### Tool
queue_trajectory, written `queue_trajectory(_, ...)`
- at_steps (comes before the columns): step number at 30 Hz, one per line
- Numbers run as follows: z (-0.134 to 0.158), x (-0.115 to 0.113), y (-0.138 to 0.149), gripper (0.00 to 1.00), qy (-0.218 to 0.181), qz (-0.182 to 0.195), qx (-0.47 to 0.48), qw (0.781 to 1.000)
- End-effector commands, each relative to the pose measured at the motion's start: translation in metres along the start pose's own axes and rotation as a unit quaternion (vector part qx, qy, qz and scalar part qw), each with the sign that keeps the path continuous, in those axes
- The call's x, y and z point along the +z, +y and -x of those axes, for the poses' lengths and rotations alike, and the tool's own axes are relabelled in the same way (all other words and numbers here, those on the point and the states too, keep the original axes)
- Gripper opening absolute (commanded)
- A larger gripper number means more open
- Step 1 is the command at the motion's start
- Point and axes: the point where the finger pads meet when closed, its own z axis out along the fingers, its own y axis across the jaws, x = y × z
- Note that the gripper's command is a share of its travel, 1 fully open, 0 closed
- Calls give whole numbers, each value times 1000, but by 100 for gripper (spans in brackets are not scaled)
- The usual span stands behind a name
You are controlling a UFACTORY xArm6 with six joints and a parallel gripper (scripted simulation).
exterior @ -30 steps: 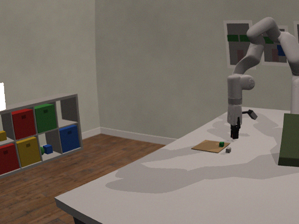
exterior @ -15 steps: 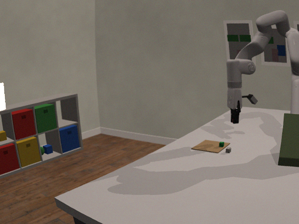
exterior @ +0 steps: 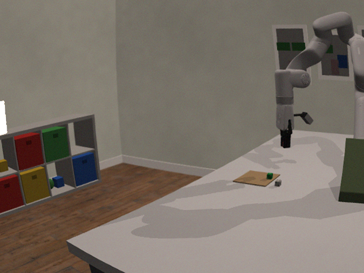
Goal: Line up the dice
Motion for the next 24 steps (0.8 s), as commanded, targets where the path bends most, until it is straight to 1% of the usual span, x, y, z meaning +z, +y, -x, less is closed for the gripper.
queue_trajectory(1, 30, -3, 3, 15, -2, -1, 66, 998)
queue_trajectory(2, 44, -4, 6, 15, -2, 0, 96, 995)
queue_trajectory(3, 44, -4, 6, 15, -2, 0, 97, 995)
queue_trajectory(4, 55, -4, 10, 15, -2, 0, 122, 993)
queue_trajectory(5, 59, -5, 11, 15, -2, 0, 130, 992)
queue_trajectory(8, 84, -5, 20, 15, -2, 0, 186, 983)
queue_trajectory(9, 89, -6, 22, 15, -2, 0, 197, 980)
queue_trajectory(11, 89, -6, 22, 15, -2, 0, 197, 980)
queue_trajectory(13, 113, -6, 34, 15, -2, 0, 252, 968)
queue_trajectory(14, 121, -6, 38, 15, -2, 0, 270, 963)
queue_trajectory(18, 133, -6, 46, 15, -2, 0, 298, 954)
queue_trajectory(24, 134, -6, 46, 15, -2, 0, 299, 954)
